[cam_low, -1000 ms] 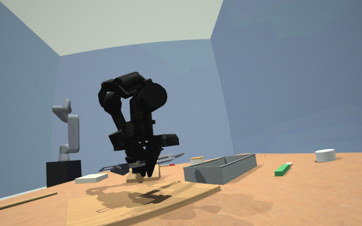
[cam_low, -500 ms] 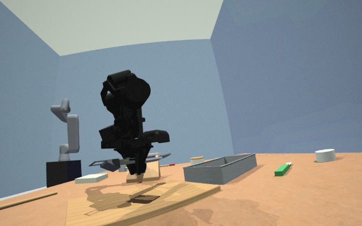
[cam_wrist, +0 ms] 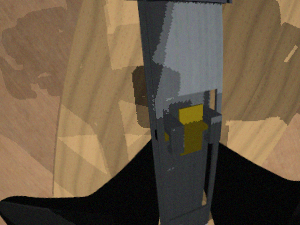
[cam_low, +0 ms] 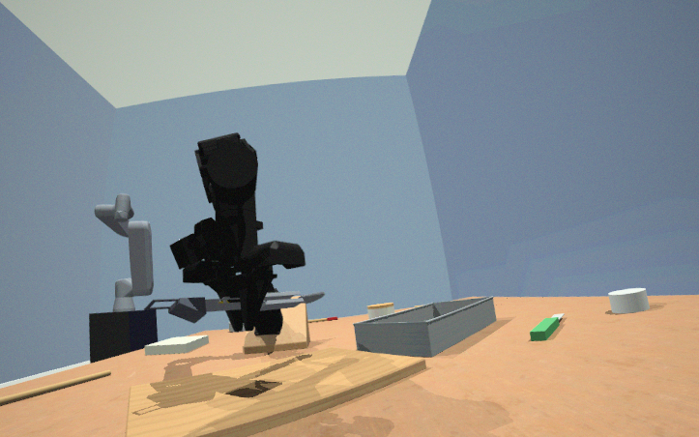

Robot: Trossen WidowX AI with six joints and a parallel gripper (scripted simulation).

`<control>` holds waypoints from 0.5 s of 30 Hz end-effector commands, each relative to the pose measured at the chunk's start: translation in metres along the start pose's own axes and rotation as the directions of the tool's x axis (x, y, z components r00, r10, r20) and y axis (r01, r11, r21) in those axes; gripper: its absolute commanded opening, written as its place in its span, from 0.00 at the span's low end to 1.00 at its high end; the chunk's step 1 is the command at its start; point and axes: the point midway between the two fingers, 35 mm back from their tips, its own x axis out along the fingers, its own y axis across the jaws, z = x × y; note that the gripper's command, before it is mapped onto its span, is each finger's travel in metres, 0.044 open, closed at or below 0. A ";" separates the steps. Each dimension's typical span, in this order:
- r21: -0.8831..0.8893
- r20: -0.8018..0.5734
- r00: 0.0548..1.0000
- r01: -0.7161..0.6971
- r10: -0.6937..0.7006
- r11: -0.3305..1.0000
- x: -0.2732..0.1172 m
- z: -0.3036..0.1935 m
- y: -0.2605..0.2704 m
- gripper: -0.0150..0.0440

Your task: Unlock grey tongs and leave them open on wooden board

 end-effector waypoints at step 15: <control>0.157 0.121 0.990 -0.095 0.077 0.983 -0.038 0.019 -0.032 0.00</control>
